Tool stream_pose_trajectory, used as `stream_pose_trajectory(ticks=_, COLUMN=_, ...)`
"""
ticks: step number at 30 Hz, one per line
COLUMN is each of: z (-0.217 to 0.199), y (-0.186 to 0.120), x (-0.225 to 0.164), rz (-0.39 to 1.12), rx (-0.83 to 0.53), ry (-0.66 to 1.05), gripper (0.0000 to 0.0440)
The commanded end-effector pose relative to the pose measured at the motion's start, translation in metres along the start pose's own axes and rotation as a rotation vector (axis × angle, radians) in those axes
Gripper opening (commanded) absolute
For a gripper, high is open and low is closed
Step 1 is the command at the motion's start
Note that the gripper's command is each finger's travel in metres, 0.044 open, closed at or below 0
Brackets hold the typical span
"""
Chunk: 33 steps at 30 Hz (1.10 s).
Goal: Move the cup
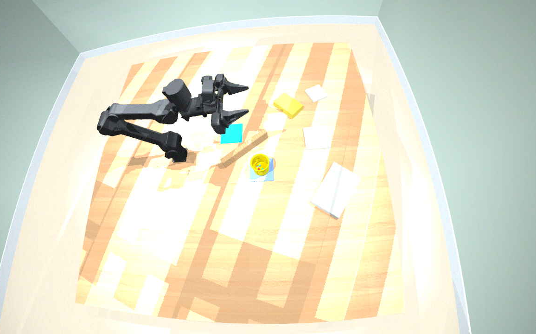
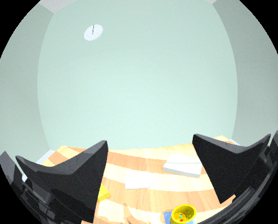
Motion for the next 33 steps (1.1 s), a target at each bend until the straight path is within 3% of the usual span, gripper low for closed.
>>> stream_pose_trajectory(ticks=1, z=0.000, y=0.001, x=0.000, rz=0.005, rx=-0.002, ry=0.002, gripper=0.0374)
stream_pose_trajectory(ticks=12, z=0.006, y=0.010, x=-0.003, rz=0.126, rx=-0.008, ry=0.033, gripper=0.0095)
stream_pose_trajectory(ticks=33, z=0.025, y=0.037, x=-0.004, rz=0.423, rx=0.010, ry=0.125, gripper=0.0099)
Point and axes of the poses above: the point midway between the two fingers, 35 mm back from their tips, its own y axis out along the fingers, its own z axis across the jaws, x = y × z, the point moved 8 cm from there along -y, back along the fingers, and after that the axes turned 1 degree about y, right-handed, at the moved point
